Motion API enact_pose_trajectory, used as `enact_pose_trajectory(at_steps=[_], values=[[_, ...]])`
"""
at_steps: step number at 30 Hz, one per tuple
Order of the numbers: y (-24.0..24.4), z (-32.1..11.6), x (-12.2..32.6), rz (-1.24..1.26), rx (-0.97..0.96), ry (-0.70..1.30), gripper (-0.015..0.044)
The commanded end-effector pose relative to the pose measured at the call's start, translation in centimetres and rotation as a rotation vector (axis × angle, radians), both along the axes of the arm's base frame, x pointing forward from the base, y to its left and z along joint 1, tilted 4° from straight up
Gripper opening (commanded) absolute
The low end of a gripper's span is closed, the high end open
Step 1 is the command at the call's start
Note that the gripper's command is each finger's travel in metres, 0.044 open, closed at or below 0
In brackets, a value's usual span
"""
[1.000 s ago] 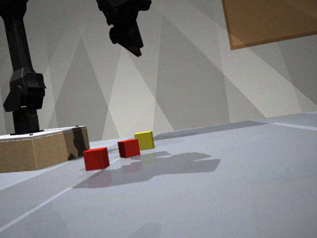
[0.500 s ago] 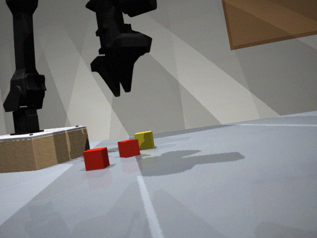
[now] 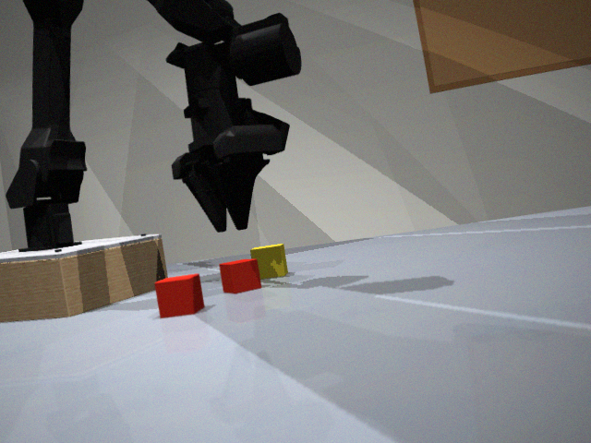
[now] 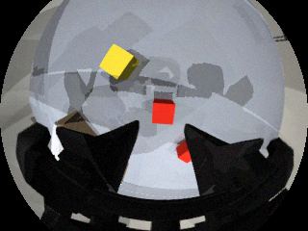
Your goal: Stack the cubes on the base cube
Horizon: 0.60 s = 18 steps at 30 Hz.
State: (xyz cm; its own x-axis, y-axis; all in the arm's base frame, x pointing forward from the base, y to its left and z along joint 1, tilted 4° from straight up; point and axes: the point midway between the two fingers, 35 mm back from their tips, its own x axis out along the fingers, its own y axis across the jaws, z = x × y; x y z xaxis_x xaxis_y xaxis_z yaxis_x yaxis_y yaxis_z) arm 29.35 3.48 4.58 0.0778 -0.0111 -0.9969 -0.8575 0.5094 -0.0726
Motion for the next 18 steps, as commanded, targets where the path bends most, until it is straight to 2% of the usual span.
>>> enact_pose_trajectory(at_steps=[1, 18], values=[[-0.1, -0.7, 0.2, 0.004, -0.004, -0.009, 0.0265], [-0.1, -3.3, 0.4, 0.004, -0.004, -0.009, 0.0265]])
